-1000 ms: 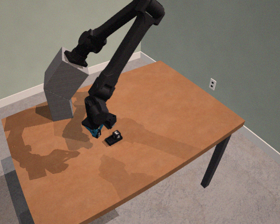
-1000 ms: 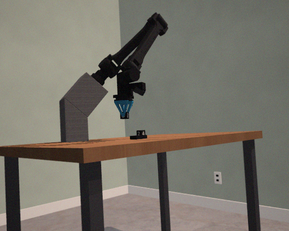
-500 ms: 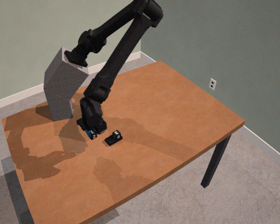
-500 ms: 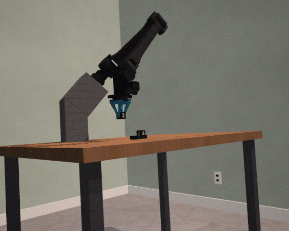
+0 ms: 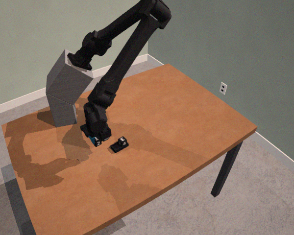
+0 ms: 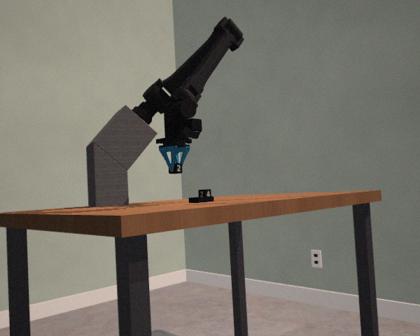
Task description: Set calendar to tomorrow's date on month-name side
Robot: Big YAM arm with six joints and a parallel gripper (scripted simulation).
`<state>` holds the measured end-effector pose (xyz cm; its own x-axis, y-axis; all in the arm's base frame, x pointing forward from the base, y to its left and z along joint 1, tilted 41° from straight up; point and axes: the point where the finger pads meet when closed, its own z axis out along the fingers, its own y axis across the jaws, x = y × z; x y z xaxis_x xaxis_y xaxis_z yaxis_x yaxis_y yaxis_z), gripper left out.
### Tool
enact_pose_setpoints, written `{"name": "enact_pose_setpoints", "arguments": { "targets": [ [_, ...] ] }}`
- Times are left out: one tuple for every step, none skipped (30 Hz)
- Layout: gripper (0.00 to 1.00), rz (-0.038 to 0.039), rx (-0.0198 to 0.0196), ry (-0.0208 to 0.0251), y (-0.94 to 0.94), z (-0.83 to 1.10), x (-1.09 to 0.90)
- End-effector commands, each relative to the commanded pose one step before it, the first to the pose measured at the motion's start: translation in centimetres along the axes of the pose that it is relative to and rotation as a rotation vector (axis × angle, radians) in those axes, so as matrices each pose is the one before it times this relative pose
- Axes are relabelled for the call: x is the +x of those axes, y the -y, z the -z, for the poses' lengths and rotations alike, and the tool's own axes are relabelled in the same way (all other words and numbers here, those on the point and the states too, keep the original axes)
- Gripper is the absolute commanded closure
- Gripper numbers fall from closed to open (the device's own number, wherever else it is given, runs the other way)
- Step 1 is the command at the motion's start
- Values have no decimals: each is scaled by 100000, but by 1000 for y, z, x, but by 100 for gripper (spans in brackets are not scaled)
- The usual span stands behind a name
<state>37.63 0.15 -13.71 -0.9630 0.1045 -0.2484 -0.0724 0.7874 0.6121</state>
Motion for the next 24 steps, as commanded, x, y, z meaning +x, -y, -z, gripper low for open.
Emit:
{"name": "enact_pose_setpoints", "arguments": {
  "targets": [
    [73,962,-94,898,-105,-655,-589],
    [73,126,75,132,25,-215,-107],
    [73,113,78,118,23,-260,-94],
    [73,55,76,50,16,-309,-43],
    [73,-38,65,-56,2,-353,40],
    [73,-42,72,-60,2,-390,44],
    [73,-45,-10,-47,-13,-422,45],
    [73,-48,-20,-48,-15,-450,47],
    [73,-50,-7,-53,-13,-472,49],
    [73,-51,-19,-52,-15,-488,50],
    [73,-51,-18,-53,-15,-499,50],
    [73,-51,-17,-53,-15,-504,50],
    [73,-22,-11,-20,-11,-504,24],
    [73,0,0,0,0,0,0],
    [73,0,0,0,0,0,0],
    [73,-319,-77,-370,-52,-487,292],
    [73,297,59,356,34,-495,-266],
    [73,-11,-8,-7,-8,-467,13],
    [73,-10,-8,-6,-7,-444,12],
    [73,-9,-7,-6,-7,-416,11],
    [73,-8,-6,-5,-6,-383,10],
    [73,-7,-6,-5,-6,-346,10],
    [73,-7,-5,-4,-5,-307,9],
    [73,-6,-26,-3,-8,-265,7]
  ]
}}
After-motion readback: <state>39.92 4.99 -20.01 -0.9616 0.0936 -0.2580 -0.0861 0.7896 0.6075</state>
